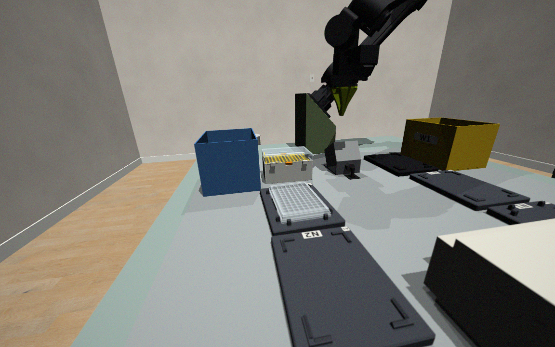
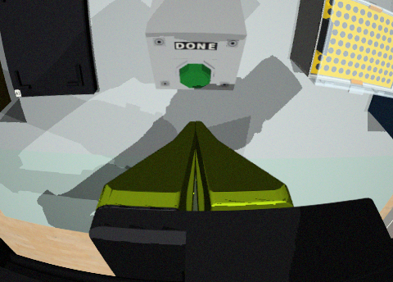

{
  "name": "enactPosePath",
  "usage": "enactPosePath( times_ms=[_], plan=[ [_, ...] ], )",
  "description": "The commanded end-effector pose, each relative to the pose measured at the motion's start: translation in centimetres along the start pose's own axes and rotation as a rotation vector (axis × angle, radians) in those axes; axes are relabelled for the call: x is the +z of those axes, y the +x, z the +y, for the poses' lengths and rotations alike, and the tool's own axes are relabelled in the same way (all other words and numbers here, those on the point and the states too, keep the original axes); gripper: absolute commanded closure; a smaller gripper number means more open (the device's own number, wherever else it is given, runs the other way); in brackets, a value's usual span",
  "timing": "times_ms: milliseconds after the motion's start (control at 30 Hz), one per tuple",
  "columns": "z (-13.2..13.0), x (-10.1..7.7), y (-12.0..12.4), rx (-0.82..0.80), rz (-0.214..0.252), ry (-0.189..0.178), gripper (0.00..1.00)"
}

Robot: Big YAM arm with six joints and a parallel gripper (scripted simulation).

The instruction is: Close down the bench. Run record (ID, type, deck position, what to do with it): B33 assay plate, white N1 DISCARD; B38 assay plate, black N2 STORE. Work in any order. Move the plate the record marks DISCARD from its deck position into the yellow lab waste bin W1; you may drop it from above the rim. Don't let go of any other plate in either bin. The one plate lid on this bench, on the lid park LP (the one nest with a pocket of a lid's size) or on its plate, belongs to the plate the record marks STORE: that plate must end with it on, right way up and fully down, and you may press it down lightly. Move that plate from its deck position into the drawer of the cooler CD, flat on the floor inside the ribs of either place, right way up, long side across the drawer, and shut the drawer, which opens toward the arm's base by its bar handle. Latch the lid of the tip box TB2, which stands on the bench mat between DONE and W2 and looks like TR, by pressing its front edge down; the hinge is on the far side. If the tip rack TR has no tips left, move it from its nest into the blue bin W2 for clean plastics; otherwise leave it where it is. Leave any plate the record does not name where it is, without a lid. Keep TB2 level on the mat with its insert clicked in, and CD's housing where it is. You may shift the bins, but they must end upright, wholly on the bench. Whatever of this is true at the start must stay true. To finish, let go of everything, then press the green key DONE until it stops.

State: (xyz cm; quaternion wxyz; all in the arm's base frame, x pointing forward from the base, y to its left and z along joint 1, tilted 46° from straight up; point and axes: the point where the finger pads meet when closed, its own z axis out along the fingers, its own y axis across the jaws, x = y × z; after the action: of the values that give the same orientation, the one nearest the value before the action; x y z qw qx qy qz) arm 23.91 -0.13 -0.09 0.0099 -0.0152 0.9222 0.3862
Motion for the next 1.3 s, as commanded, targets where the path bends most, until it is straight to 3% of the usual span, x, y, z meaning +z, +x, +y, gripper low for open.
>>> enactPosePath(
  times_ms=[0,300,400,433,733,800,1033,1067,1267],
  plan=[
    [0.0,1.1,0.1,0.017,0.004,-0.003,1.00],
    [0.0,3.6,0.2,0.017,0.005,-0.004,1.00],
    [-0.2,3.3,0.0,0.022,-0.014,0.001,1.00],
    [0.0,4.1,0.2,0.017,0.005,-0.004,1.00],
    [0.1,6.4,0.3,0.018,0.006,-0.005,1.00],
    [-0.2,5.6,-0.7,0.005,-0.016,0.005,1.00],
    [-0.2,5.6,-0.7,0.005,-0.016,0.005,1.00],
    [-0.3,5.5,-0.3,0.022,-0.033,0.006,1.00],
    [0.1,6.9,0.3,0.018,0.007,-0.004,1.00]
  ],
)
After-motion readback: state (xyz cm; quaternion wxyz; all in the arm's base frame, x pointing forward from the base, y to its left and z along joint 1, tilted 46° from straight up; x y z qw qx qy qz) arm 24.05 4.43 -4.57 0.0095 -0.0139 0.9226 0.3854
